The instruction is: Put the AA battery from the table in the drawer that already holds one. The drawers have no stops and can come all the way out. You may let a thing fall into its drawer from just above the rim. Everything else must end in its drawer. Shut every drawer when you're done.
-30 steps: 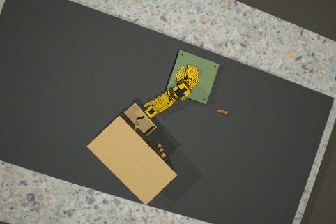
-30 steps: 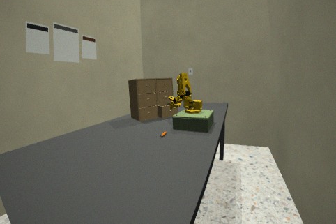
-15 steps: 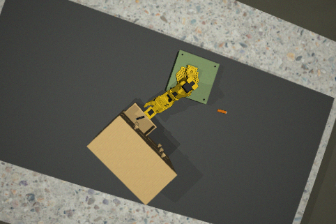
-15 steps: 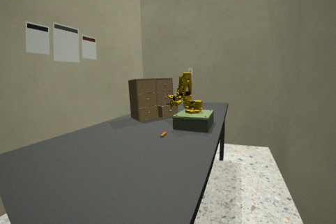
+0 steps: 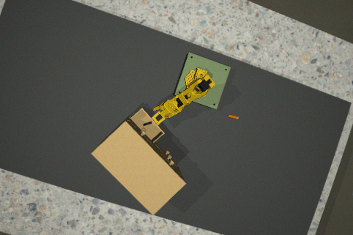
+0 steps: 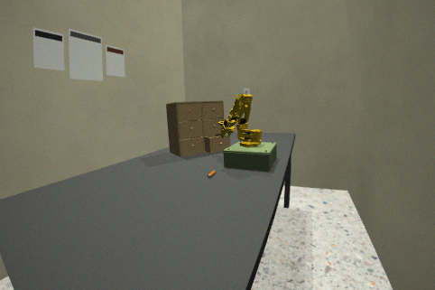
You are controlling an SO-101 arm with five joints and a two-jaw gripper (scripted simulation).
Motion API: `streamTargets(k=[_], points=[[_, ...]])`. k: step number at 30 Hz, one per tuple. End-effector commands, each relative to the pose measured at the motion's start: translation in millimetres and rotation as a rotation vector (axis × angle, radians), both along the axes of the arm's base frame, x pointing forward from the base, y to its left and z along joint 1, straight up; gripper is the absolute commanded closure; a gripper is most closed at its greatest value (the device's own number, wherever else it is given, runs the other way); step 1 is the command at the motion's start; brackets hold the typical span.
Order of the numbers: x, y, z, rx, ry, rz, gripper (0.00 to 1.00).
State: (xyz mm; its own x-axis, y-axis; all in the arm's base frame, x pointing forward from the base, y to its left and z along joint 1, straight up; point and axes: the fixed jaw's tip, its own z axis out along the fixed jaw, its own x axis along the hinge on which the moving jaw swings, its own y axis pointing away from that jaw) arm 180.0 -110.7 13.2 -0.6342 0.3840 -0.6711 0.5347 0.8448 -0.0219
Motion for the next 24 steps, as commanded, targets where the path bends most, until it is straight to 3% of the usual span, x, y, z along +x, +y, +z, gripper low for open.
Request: streamTargets(k=[1,24], points=[[-2.3,-1,9.5,0.004,0.016,-0.002,0.79],[-29.3,17,28.1,0.072,0.118,-0.003,0.79]])
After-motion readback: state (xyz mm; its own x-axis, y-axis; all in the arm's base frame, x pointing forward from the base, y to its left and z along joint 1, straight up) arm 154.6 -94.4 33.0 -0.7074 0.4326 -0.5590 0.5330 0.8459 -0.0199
